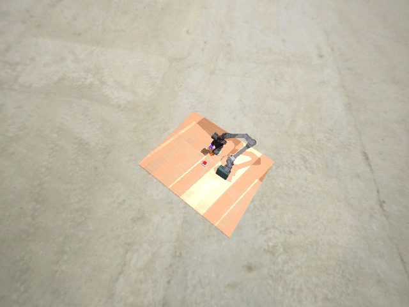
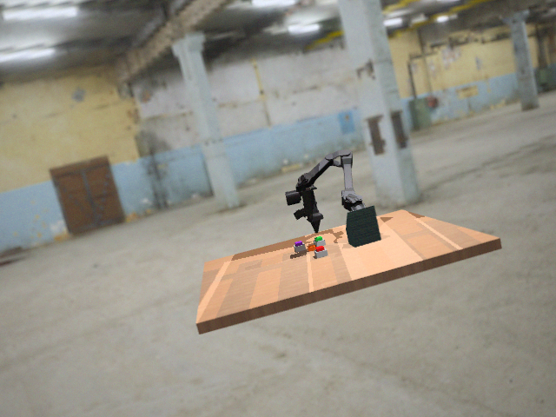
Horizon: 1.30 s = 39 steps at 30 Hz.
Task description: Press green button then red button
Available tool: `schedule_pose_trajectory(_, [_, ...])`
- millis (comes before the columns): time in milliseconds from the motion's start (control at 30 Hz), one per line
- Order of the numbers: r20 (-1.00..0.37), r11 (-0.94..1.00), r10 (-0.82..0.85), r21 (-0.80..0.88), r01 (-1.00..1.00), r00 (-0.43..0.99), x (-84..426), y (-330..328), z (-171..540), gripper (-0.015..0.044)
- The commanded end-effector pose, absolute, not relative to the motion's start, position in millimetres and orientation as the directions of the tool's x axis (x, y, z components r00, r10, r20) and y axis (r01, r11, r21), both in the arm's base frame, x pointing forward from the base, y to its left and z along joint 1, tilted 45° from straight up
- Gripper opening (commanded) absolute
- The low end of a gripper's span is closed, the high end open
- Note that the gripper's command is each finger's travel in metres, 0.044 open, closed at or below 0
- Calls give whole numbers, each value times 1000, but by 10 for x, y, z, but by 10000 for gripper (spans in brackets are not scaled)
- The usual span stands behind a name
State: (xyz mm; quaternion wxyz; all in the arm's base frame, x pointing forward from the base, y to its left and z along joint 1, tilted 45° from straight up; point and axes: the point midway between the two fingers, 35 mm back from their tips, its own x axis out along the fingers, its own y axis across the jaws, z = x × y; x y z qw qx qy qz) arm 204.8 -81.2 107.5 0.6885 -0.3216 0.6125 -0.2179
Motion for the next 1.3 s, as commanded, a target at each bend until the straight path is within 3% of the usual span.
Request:
schedule_pose_trajectory(0, [-702,697,-696,-711,-97,150,2046,-857,1025,20])
schedule_pose_trajectory(1267, [-702,696,-696,-711,-96,151,2046,-847,1038,20])
